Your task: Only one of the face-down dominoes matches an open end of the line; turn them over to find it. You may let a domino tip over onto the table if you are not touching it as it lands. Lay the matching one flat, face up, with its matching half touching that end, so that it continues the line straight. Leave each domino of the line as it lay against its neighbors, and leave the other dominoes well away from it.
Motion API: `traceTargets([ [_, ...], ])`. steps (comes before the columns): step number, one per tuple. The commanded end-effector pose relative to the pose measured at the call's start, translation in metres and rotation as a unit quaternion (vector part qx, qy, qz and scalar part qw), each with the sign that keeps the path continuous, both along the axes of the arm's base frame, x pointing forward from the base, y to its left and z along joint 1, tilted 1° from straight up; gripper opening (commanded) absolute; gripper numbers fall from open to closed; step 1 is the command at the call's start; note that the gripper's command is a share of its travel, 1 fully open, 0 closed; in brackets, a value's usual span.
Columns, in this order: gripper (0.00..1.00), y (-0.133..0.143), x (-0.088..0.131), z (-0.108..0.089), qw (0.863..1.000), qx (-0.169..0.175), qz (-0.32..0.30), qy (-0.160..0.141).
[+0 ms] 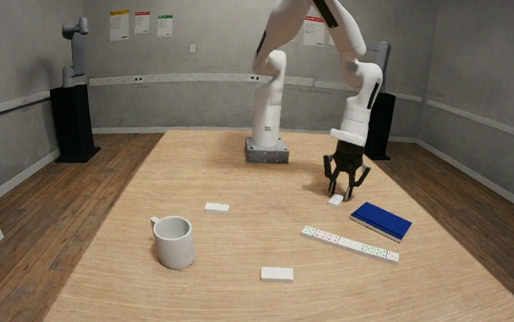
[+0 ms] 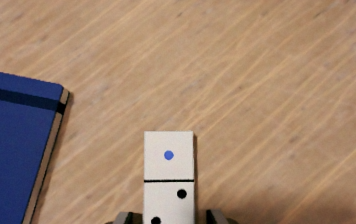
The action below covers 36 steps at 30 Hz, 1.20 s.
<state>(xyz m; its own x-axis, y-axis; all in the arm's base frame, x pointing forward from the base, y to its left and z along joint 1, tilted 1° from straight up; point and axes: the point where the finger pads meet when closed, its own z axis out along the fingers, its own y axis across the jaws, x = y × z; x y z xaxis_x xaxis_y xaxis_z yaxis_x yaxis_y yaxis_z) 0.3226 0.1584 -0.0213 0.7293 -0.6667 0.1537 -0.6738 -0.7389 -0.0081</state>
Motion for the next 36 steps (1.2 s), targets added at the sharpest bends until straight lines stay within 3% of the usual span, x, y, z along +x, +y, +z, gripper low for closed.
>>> traceTargets([
  [1, 0.49, -0.002, -0.001, -0.001, 1.0, -0.002, 0.0, 0.0],
  [18, 0.49, -0.002, -0.001, 0.001, 1.0, -0.002, 0.0, 0.0],
  [36, 0.49, -0.002, -0.001, 0.028, 1.0, -0.002, 0.0, 0.0],
])
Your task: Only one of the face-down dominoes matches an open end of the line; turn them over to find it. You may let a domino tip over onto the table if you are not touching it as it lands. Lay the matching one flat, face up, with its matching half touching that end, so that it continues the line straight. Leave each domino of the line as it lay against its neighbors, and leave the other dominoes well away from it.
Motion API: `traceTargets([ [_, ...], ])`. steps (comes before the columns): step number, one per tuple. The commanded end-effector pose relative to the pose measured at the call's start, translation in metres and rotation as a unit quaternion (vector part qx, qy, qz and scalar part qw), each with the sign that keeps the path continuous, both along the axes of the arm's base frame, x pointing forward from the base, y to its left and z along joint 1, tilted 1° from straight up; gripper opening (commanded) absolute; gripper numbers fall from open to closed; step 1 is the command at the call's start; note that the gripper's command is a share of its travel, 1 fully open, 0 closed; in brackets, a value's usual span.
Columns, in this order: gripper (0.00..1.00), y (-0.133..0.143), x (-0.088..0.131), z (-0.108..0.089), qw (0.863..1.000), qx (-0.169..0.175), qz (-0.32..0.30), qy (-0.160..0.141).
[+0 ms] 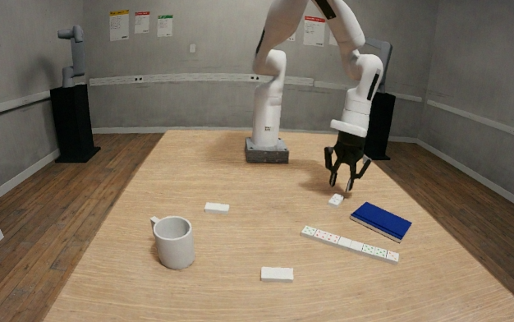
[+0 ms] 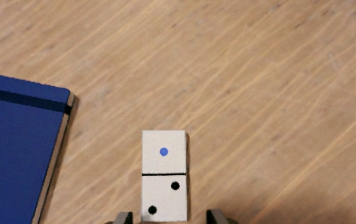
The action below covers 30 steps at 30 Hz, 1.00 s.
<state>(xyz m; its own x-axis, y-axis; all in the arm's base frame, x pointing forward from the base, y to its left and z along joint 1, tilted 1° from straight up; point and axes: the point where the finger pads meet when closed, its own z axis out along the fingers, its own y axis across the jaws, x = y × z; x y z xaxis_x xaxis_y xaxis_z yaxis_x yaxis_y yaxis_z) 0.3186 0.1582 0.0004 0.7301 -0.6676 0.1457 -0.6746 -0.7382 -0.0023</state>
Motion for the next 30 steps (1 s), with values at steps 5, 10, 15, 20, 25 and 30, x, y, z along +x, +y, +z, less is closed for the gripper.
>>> traceTargets([
  [5, 0.49, -0.002, 0.004, 0.007, 1.0, -0.003, 0.0, -0.005],
  [10, 0.49, -0.002, 0.004, 0.007, 1.0, -0.002, 0.0, -0.005],
  [15, 0.49, -0.001, 0.004, 0.008, 1.0, 0.0, 0.0, -0.004],
  [20, 0.49, -0.001, 0.005, 0.011, 1.0, 0.004, 0.0, -0.001],
  [25, 0.49, 0.0, 0.006, 0.015, 1.0, 0.01, 0.0, 0.005],
  [30, 0.49, -0.001, 0.005, 0.018, 1.0, 0.014, 0.0, 0.01],
])
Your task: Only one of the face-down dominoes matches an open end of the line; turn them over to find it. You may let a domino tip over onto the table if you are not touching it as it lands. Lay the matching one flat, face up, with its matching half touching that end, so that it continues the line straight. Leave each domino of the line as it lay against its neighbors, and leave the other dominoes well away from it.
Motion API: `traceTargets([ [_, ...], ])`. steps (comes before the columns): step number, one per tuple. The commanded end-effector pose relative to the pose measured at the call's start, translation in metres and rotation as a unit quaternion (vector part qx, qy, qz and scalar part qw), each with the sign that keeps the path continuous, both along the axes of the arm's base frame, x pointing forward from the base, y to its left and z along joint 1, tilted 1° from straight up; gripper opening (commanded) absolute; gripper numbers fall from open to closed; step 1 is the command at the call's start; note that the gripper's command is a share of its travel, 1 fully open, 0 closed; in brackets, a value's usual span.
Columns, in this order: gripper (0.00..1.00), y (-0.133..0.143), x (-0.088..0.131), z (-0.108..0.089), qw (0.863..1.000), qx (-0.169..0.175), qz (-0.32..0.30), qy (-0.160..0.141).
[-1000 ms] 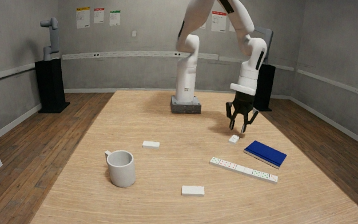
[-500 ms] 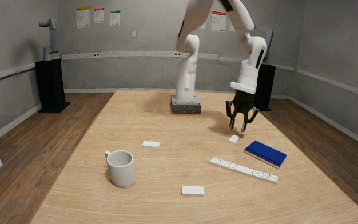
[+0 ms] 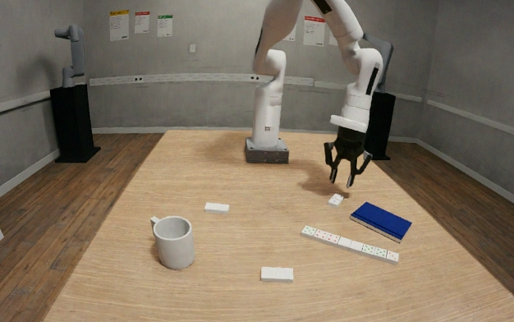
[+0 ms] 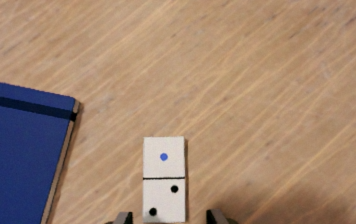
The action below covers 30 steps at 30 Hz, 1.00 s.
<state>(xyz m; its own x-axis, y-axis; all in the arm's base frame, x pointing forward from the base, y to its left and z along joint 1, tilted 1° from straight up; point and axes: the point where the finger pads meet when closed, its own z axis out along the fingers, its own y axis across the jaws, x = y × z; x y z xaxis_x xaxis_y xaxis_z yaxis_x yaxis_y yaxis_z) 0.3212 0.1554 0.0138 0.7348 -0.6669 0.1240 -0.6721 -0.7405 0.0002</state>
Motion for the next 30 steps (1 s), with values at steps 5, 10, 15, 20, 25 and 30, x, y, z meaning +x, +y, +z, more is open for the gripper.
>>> traceTargets([
  [5, 0.49, 0.003, 0.004, 0.01, 1.0, 0.017, -0.002, 0.009],
  [10, 0.49, 0.003, 0.005, 0.016, 1.0, 0.026, -0.002, 0.018],
  [15, 0.49, 0.003, 0.005, 0.02, 0.999, 0.031, -0.002, 0.024],
  [20, 0.49, 0.003, 0.005, 0.026, 0.999, 0.039, -0.002, 0.033],
  [25, 0.49, 0.003, 0.005, 0.03, 0.998, 0.046, -0.002, 0.04],
  [30, 0.49, 0.002, 0.004, 0.033, 0.998, 0.05, -0.002, 0.045],
])
